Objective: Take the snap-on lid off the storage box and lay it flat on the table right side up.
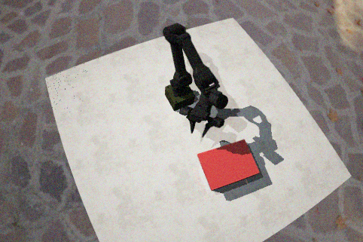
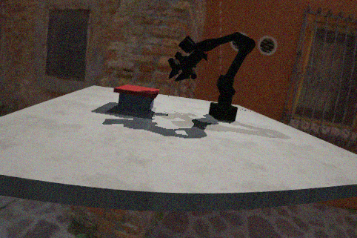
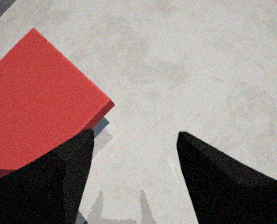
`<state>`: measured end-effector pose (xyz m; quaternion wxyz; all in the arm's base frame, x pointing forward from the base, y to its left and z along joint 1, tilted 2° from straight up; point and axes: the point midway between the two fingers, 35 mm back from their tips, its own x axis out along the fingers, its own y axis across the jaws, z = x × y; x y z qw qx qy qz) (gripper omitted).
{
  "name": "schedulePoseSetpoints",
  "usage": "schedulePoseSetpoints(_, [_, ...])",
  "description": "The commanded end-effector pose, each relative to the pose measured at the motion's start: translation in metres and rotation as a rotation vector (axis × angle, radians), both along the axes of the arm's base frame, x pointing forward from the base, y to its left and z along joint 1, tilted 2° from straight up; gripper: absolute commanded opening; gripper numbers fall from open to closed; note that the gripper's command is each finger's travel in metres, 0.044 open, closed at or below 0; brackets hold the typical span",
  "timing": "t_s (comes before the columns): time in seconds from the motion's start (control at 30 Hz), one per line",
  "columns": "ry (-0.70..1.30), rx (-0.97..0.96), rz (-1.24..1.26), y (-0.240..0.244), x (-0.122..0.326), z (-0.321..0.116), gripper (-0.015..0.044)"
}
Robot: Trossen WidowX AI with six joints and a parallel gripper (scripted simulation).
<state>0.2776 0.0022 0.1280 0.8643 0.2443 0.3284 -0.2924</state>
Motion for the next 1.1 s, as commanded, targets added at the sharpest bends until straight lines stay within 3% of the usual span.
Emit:
schedulePoseSetpoints(0.0, [-0.294, 0.675, -0.234, 0.077, 0.007, 0.026, 0.0235])
schedulePoseSetpoints(0.2, [-0.324, 0.844, -0.289, 0.094, 0.006, 0.033, 0.0235])
schedulePoseSetpoints(0.83, [-0.324, 0.844, -0.289, 0.094, 0.006, 0.033, 0.0235])
schedulePoseSetpoints(1.07, [-0.325, 0.844, -0.289, 0.094, 0.010, -0.032, 0.0235])
